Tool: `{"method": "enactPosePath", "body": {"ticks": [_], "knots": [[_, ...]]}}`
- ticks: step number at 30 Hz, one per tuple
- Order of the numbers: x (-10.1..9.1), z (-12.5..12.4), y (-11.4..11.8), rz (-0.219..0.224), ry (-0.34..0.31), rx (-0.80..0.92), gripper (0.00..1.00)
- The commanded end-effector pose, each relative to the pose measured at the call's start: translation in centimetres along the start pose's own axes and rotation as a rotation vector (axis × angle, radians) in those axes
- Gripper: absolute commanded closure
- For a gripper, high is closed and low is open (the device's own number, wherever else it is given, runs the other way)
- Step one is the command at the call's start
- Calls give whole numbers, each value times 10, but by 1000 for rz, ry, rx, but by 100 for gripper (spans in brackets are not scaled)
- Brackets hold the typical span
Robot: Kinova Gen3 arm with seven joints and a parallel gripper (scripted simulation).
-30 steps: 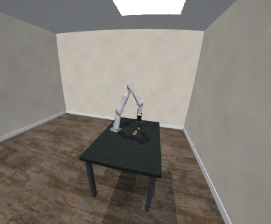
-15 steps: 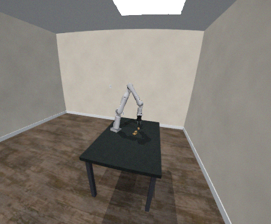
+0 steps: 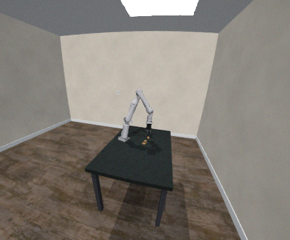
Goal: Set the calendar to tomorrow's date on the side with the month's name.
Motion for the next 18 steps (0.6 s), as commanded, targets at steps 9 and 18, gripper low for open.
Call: {"method": "enactPosePath", "body": {"ticks": [9,18], "knots": [[0,0,0,-1,0,0,13],[1,0,0,-1,0,0,13]]}}
Point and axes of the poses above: the point where the finger pads meet when closed, its own x axis out along the fingers, its own y axis across the jaws, z = x × y, the point moved 2 cm from there along -x, back along the fingers, and after that the axes turned 13 degrees about -x, right-handed, at the moved point
